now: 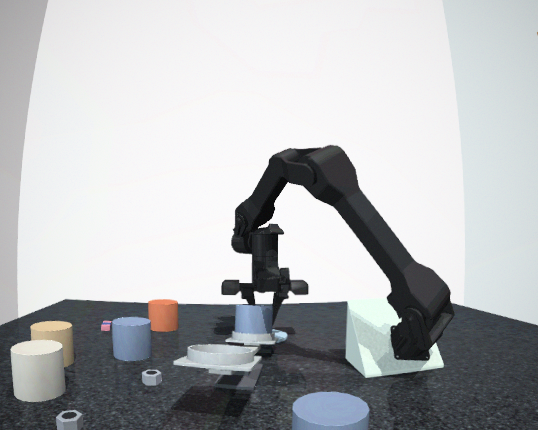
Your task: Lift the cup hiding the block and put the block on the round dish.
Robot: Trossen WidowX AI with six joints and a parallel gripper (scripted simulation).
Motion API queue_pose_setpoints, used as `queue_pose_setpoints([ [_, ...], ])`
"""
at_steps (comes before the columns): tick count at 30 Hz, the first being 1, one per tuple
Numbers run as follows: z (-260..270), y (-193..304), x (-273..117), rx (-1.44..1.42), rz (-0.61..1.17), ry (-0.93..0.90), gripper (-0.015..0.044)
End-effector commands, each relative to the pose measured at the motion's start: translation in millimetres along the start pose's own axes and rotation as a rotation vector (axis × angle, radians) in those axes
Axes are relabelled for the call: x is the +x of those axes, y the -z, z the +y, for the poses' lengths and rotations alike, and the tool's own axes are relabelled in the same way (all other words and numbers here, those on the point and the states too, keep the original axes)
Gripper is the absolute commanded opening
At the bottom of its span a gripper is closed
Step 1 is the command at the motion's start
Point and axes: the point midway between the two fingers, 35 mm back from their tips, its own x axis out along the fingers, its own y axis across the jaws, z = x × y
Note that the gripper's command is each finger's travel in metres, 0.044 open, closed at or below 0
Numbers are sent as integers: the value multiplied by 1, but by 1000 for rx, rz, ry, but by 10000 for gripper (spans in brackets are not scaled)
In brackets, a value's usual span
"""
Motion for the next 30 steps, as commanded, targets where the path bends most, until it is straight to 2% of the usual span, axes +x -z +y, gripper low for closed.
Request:
queue_pose_setpoints([
  [1, 0, -1, 7, 7, -5, 1, 0],
  [6, 0, -1, 14, 7, -5, 1, 0],
  [23, 0, 0, 4, 1, -2, -1, 440],
  [28, 0, 0, -42, 7, -3, 0, 440],
  [30, 1, 0, -48, 8, -3, 0, 440],
])
